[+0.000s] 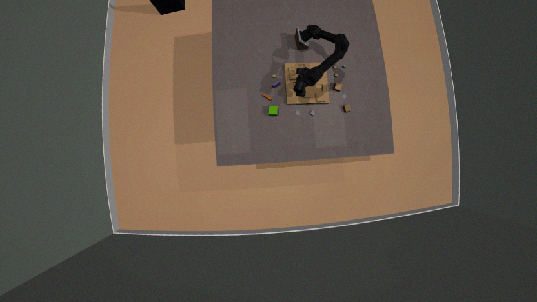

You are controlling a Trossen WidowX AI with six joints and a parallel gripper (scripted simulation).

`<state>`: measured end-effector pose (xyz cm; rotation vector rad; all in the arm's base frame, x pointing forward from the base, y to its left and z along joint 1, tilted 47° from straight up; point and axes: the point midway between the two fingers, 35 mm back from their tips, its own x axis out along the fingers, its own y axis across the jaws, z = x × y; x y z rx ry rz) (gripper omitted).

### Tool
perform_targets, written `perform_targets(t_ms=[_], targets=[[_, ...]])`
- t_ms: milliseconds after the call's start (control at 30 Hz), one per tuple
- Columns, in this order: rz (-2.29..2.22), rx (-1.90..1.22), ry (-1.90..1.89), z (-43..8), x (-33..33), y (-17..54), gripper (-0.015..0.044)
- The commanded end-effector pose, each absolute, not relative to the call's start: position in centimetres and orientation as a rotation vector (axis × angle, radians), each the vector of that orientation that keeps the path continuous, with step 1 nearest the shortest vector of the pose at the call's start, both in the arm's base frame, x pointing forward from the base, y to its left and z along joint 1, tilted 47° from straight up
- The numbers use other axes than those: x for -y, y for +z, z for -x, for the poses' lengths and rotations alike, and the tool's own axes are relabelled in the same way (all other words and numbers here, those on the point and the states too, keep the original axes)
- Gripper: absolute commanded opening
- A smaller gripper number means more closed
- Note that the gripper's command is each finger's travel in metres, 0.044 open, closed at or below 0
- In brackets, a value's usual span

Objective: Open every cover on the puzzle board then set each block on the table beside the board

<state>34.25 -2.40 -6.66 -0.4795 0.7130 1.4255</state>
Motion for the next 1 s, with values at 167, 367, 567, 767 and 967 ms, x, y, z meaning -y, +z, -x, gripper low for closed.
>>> perform_targets(t_ms=[167, 367, 567, 767, 967], targets=[[0.473, -0.714, 1.423, -33.8, 2.8, -7.5, 0.0], [0.474, -0.714, 1.423, -33.5, 3.1, -7.9, 0.0], [0.473, -0.714, 1.423, -33.5, 3.1, -7.9, 0.0], [0.401, -0.776, 1.384, -33.4, 3.1, -8.0, 0.0], [-0.013, -1.101, 1.122, -33.4, 3.1, -8.0, 0.0]])
